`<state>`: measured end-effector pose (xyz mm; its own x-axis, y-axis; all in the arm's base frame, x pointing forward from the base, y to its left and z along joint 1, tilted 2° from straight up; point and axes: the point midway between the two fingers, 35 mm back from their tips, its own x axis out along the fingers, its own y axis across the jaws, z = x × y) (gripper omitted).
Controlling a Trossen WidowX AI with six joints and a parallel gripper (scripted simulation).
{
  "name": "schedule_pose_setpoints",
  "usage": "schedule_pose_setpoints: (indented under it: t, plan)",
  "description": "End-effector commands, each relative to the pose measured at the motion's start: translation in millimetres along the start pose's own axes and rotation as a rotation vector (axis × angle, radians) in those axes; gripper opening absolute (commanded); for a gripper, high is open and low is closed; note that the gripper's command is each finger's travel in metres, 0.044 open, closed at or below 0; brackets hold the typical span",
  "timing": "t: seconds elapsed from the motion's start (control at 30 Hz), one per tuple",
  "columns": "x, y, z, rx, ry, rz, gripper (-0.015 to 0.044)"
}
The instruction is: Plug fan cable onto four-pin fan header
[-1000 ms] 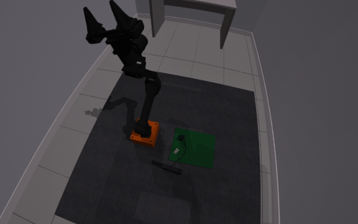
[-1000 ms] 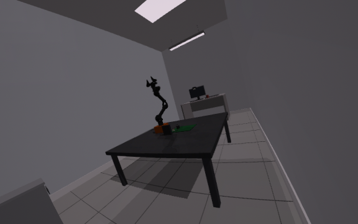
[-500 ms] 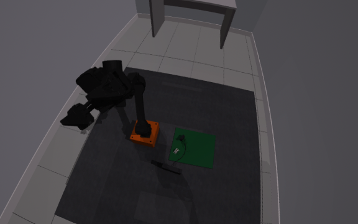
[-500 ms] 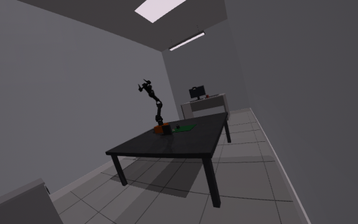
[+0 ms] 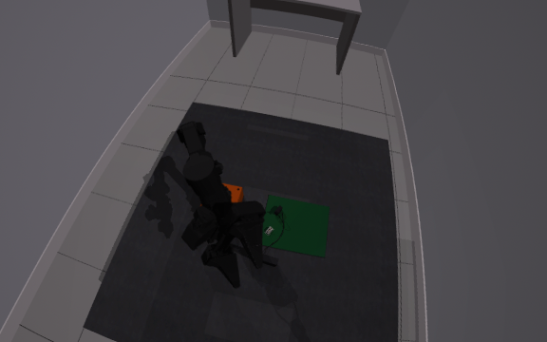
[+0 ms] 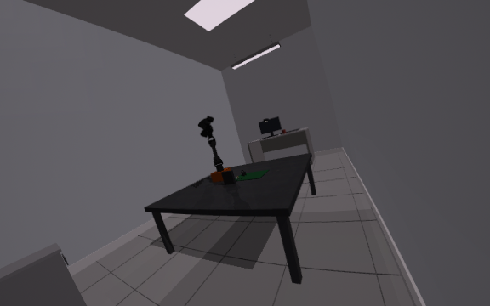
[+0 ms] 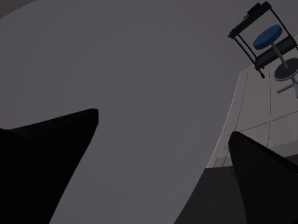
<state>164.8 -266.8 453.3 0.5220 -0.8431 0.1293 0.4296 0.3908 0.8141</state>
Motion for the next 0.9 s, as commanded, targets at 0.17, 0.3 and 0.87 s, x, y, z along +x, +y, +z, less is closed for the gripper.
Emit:
schedule_pose_setpoints:
  t: [0.17, 0.3, 0.87]
  plan:
    - [8, -57, -152, 0.237, 0.469, -0.257, 0.044]
    - [-8, -68, -203, 0.27, 0.622, -0.347, 0.044]
    - [-175, -155, -368, 0.398, 1.065, -1.196, 0.044]
